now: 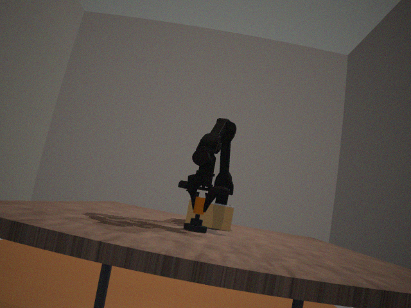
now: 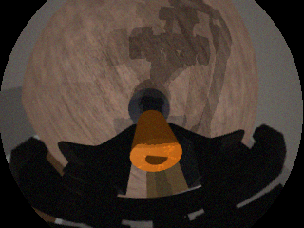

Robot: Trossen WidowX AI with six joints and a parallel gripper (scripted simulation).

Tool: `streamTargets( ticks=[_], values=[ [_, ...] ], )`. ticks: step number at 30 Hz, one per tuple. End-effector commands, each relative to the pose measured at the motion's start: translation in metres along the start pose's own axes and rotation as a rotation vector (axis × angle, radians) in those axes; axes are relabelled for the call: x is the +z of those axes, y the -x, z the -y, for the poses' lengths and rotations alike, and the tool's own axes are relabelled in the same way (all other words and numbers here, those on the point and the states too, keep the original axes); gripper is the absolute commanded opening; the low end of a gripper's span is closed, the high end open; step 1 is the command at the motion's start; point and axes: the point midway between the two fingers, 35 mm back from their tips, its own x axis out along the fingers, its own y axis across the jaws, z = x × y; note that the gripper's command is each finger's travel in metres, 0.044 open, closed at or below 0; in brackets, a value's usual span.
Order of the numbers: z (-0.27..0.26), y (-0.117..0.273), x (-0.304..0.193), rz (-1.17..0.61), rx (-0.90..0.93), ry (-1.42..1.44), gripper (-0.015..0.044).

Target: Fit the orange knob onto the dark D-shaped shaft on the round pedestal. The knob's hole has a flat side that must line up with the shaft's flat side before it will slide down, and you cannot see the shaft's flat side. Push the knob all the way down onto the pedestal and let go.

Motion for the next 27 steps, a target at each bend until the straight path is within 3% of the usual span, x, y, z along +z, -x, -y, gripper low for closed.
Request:
streamTargets(
  ticks=[1,27],
  values=[
    [0.0002,0.0029,0.0015,0.008,-0.001,-0.023,0.0],
    [-0.0018,-0.0026,0.0104,0.009,-0.001,-0.023,0.0]
  ],
)
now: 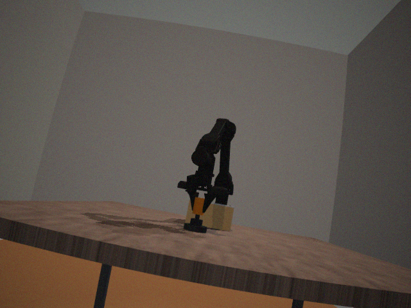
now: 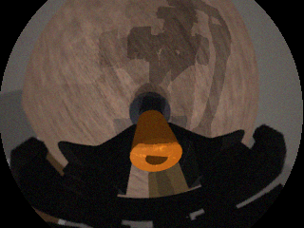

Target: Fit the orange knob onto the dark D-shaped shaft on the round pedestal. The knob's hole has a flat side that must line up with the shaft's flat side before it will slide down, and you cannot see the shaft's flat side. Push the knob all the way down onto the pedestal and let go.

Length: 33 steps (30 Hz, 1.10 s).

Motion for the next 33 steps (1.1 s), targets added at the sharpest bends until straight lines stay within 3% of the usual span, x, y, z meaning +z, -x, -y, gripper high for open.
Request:
streamTargets(
  ticks=[1,11,18,33],
  values=[
    [-0.0003,0.0001,0.0031,0.01,-0.001,-0.004,0.0],
    [0.0,0.0045,0.0014,0.01,-0.001,-0.013,0.0],
    [0.0006,0.0063,-0.0014,0.009,0.0,-0.214,0.0],
    [0.001,0.0002,-0.0028,0.009,0.0,-0.214,0.0]
  ],
)
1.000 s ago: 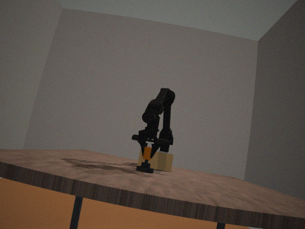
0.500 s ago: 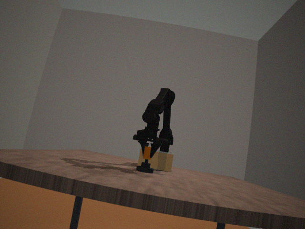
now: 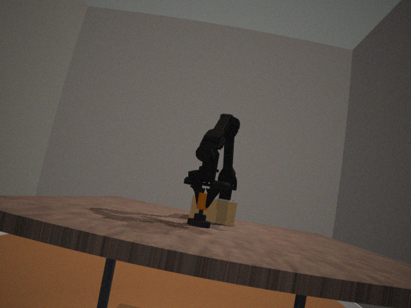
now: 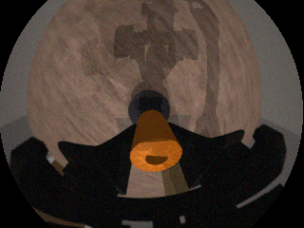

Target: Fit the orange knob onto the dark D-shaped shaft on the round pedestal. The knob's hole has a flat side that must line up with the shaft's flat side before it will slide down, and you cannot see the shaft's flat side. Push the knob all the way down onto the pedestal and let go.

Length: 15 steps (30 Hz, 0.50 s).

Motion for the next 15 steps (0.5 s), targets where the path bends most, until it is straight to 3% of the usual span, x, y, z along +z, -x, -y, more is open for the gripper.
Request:
streamTargets(
  ticks=[1,15],
  values=[
    [-0.0003,0.0009,0.0017,0.007,0.001,-0.006,0.0],
    [-0.0029,0.0048,0.0074,0.008,0.002,-0.215,0.0]
  ],
)
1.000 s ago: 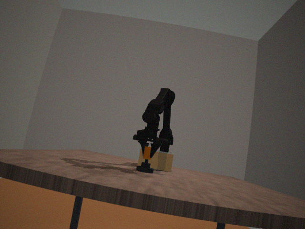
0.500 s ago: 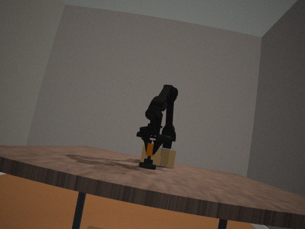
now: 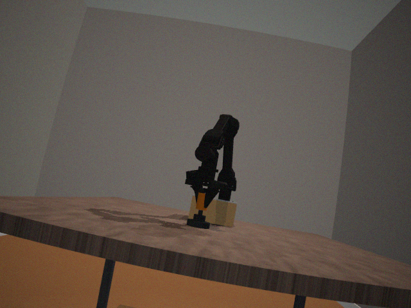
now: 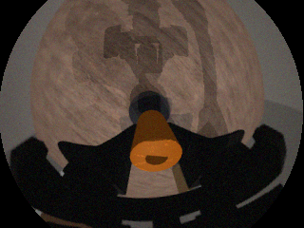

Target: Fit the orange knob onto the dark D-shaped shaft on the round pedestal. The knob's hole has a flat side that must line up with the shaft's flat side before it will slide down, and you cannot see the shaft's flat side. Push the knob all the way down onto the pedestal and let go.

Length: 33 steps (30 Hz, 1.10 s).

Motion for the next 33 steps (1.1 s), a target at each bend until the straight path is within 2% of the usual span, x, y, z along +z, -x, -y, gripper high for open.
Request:
streamTargets(
  ticks=[1,20,27,33],
  values=[
    [-0.0028,0.0021,0.0049,0.009,0.004,-0.053,0.0],
    [-0.0017,0.0018,0.0032,0.009,0.004,-0.053,0.0],
    [-0.0002,0.0035,0.0011,0.008,0.004,-0.252,0.0],
    [0.0013,0.0006,-0.0013,0.008,0.004,-0.262,0.0]
  ],
)
